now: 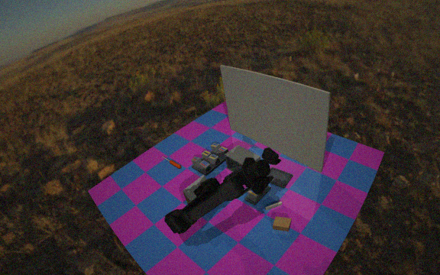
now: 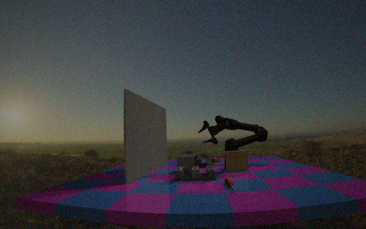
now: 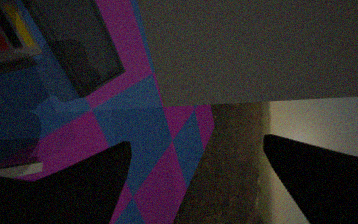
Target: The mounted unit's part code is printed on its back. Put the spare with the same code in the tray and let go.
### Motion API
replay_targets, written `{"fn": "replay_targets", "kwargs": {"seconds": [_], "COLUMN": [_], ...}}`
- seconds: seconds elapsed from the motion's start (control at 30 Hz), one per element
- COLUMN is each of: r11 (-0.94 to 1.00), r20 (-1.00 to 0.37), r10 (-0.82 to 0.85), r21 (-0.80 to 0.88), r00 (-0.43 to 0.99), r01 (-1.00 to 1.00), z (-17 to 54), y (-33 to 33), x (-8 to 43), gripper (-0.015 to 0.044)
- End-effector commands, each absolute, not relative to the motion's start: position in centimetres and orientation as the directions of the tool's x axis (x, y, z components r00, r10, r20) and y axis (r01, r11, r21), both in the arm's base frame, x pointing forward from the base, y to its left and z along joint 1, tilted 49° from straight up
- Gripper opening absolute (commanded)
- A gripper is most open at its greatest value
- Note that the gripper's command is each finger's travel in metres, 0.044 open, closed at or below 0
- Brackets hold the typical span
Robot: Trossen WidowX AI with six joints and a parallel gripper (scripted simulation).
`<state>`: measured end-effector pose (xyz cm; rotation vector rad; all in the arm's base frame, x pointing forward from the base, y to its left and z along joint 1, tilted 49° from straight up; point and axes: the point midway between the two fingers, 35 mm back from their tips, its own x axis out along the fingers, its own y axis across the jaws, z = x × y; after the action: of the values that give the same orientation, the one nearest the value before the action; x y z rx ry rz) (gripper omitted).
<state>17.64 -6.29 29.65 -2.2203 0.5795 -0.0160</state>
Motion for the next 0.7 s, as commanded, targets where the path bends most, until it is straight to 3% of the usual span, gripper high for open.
{"fn": "replay_targets", "kwargs": {"seconds": [0.0, 0.3, 0.67], "r11": [-0.556, -0.494, 0.032], "r20": [-0.178, -0.226, -0.549], "r10": [-0.411, -0.404, -0.389], "r21": [-0.728, -0.761, -0.810], "r00": [0.894, 0.886, 0.739], "r01": [-0.401, -0.419, -0.585], "z": [29.6, 29.5, 27.0], "y": [-6.3, -6.1, -3.9], "x": [17.6, 18.6, 25.1], "gripper": [0.0426, 0.0440, 0.0440]}}
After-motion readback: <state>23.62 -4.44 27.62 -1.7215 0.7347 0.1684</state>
